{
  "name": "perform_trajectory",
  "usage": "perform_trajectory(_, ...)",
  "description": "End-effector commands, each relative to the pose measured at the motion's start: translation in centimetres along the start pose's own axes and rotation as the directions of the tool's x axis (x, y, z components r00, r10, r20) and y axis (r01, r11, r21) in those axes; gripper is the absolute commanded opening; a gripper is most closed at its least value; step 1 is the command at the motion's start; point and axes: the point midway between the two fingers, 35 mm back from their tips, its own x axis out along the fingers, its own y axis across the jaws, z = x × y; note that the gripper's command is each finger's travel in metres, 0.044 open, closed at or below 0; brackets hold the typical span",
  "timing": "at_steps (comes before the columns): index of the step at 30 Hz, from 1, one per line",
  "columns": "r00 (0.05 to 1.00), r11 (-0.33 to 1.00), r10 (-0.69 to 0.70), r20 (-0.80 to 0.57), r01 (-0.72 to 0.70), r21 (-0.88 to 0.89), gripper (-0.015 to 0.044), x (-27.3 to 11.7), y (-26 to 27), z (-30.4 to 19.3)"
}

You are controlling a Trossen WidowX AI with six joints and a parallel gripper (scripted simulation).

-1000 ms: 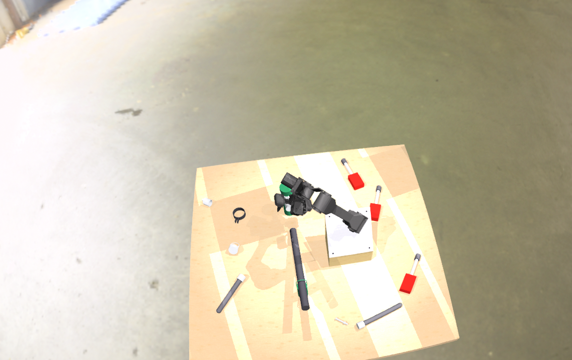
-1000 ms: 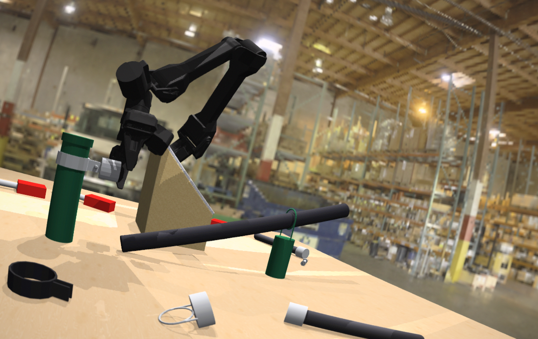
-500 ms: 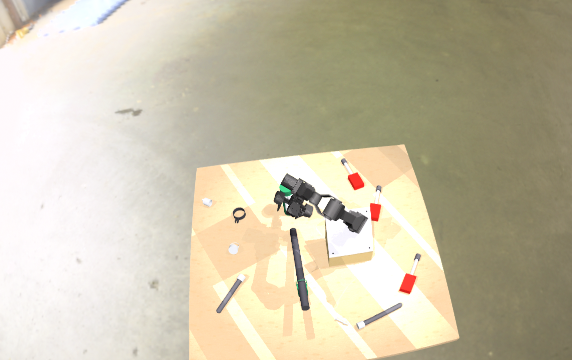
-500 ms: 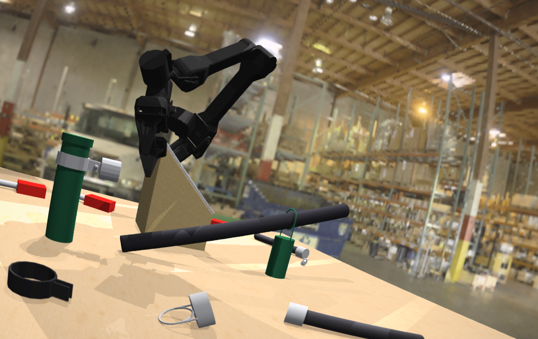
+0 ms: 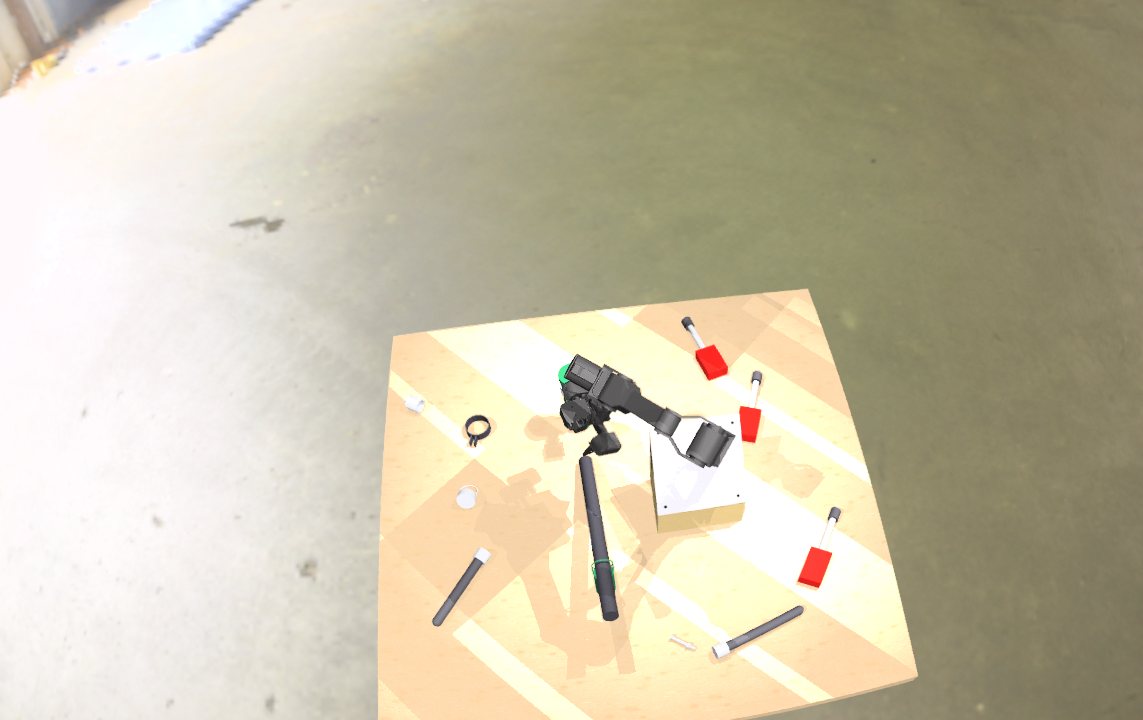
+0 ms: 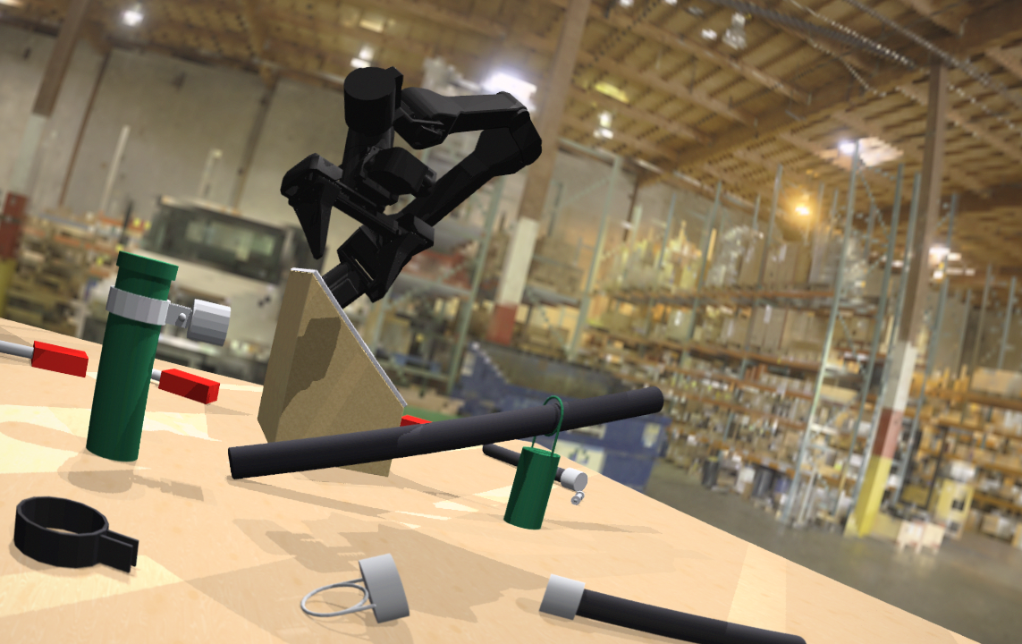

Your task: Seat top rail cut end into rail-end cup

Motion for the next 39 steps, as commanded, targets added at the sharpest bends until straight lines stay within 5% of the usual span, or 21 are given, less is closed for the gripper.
perform_trajectory(1,1.000,0.918,-0.012,-0.013,0.016,0.397,0.0440,-2.2,3.3,0.7)
perform_trajectory(12,1.000,0.936,-0.004,-0.026,0.013,0.353,0.0440,-1.9,3.3,0.6)
perform_trajectory(19,0.980,0.976,0.081,-0.181,-0.115,-0.186,0.0440,1.7,4.3,-0.2)
perform_trajectory(25,0.926,0.684,0.153,-0.345,-0.351,-0.639,0.0440,5.3,5.6,-1.6)
perform_trajectory(30,0.867,0.310,0.190,-0.460,-0.497,-0.810,0.0440,7.8,6.7,-2.9)
perform_trajectory(39,0.865,0.294,0.192,-0.464,-0.501,-0.814,0.0440,7.9,6.7,-2.9)
